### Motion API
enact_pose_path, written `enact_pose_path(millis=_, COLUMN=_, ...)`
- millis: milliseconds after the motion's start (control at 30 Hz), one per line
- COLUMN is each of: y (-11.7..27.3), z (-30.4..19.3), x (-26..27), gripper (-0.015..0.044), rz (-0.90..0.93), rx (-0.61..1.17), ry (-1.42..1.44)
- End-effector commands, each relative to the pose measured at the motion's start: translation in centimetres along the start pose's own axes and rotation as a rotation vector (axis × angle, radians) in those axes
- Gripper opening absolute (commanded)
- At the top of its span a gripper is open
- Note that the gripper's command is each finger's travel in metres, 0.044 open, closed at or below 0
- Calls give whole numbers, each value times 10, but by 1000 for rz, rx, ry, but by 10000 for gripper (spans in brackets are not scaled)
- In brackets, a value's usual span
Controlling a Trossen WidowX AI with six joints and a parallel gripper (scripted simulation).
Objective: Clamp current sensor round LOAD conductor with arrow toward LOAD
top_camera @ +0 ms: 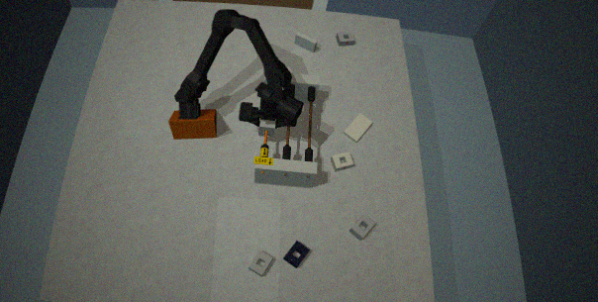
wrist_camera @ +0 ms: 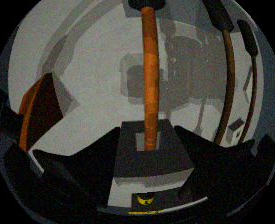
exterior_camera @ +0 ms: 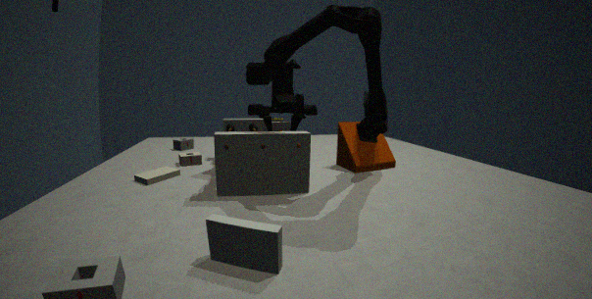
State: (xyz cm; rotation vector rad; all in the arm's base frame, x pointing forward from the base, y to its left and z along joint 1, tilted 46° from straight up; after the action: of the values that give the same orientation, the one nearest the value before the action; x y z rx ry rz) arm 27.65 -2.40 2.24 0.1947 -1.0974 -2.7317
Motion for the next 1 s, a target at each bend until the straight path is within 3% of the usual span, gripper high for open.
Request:
enact_pose_path(millis=0, y=0, z=0, x=0, gripper=0, rz=0, rx=0, ry=1)
enact_pose_path(millis=967, y=-5, z=1, x=4, gripper=0, rz=-39, rx=10, ry=3)
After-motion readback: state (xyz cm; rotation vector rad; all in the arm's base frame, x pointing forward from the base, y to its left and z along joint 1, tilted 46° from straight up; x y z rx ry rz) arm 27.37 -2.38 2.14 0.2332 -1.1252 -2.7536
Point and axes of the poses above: the point midway between the two fingers, 35 mm back from their tips, its own y axis back along the fingers, its own x axis across the jaws, z = x × y, the point moved 5 cm from there along y, back along the fingers, and after that the axes turned 12 degrees about y, right-handed, at the moved point
